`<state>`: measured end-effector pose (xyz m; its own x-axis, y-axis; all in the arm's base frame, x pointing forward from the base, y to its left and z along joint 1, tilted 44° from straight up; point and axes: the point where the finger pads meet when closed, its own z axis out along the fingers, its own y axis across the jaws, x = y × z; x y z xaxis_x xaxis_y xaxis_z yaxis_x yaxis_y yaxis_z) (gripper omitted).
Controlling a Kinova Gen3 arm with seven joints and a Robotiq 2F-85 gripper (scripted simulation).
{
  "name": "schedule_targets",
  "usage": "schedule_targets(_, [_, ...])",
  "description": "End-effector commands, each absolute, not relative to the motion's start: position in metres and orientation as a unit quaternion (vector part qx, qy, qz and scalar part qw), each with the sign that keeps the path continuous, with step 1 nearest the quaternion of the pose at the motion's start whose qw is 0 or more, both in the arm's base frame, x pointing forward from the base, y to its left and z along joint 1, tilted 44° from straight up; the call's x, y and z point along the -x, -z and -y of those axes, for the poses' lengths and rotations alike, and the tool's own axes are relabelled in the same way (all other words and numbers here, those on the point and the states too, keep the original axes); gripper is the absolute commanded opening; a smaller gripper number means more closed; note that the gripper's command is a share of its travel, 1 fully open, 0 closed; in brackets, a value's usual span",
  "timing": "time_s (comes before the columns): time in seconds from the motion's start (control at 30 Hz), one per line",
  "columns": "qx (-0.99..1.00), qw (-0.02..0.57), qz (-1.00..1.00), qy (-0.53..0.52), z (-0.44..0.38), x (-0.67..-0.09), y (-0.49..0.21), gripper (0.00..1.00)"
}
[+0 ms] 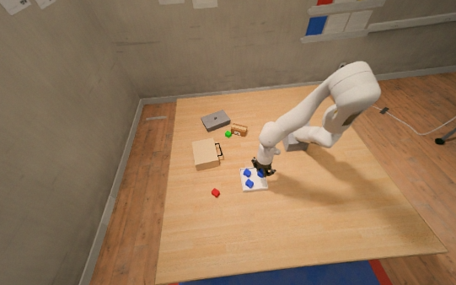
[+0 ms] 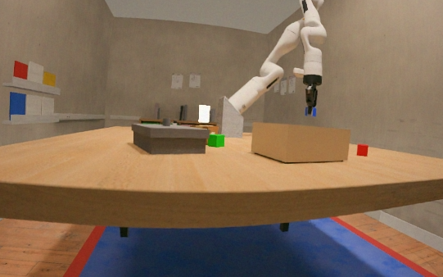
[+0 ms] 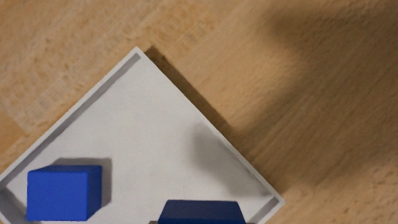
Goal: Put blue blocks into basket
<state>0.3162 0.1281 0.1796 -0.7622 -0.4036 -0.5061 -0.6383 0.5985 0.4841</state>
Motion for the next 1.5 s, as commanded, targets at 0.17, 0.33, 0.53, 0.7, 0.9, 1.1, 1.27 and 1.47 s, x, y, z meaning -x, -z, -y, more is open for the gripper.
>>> schedule_targets(0.17, [0.297,0.176,-0.877,-0.335,-0.138,-0.318,-0.169,0.1])
schedule_targets(0.33, [0.297,0.176,-0.877,-0.335,-0.146,-0.32,-0.16,0.1])
schedule_targets(0.53, [0.297,0.176,-0.877,-0.335,-0.153,-0.32,-0.153,0.1])
schedule_targets(0.7, [0.297,0.176,-0.877,-0.335,-0.161,-0.322,-0.145,0.1])
schedule_targets(0.9, [0.297,0.176,-0.877,-0.335,-0.17,-0.323,-0.135,0.1])
schedule_targets(1.1, [0.297,0.176,-0.877,-0.335,-0.176,-0.324,-0.13,0.1])
schedule_targets(1.27, [0.297,0.176,-0.877,-0.335,-0.182,-0.325,-0.123,0.1])
schedule_targets(1.47, [0.297,0.176,-0.877,-0.335,-0.189,-0.326,-0.116,0.1])
